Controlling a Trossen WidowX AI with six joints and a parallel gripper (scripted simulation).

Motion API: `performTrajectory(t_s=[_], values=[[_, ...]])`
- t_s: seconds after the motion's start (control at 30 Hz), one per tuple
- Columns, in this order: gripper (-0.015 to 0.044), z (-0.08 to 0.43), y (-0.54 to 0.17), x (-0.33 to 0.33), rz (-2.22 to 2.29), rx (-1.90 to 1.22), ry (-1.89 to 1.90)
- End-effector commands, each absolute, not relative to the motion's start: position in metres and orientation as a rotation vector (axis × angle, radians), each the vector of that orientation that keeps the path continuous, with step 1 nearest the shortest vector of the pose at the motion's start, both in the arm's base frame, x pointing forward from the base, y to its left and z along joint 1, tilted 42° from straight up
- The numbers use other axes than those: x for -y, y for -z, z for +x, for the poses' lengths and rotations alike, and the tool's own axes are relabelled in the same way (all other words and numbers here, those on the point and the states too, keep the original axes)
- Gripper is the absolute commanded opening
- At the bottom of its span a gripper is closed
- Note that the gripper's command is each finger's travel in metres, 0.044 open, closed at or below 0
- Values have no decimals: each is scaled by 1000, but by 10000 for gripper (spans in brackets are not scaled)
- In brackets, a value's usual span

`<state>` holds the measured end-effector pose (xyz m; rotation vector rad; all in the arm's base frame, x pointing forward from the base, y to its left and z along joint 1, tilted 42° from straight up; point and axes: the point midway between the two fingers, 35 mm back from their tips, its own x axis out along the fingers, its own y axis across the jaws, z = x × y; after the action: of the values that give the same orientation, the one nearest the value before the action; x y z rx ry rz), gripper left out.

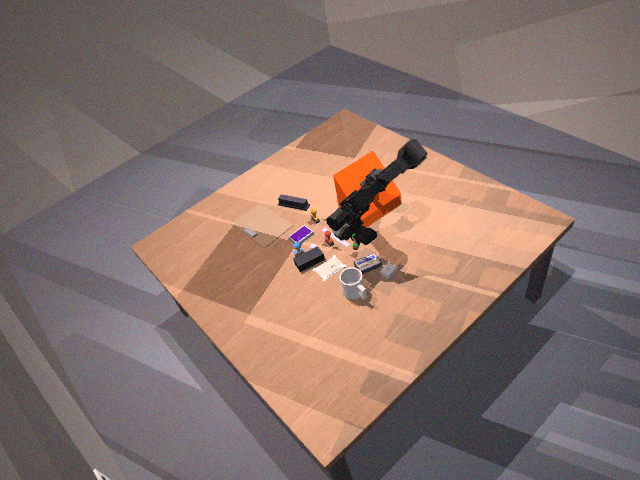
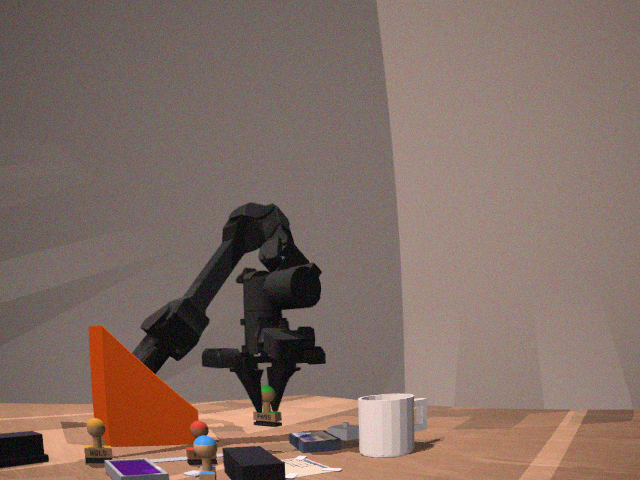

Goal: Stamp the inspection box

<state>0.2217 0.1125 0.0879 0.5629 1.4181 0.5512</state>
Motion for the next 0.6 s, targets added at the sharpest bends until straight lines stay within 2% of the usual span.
performTrajectory(t_s=[0.0,0.57], values=[[0,222,-91,-112,563,-1413,-558],[0,221,-97,-106,564,-1413,-558]])
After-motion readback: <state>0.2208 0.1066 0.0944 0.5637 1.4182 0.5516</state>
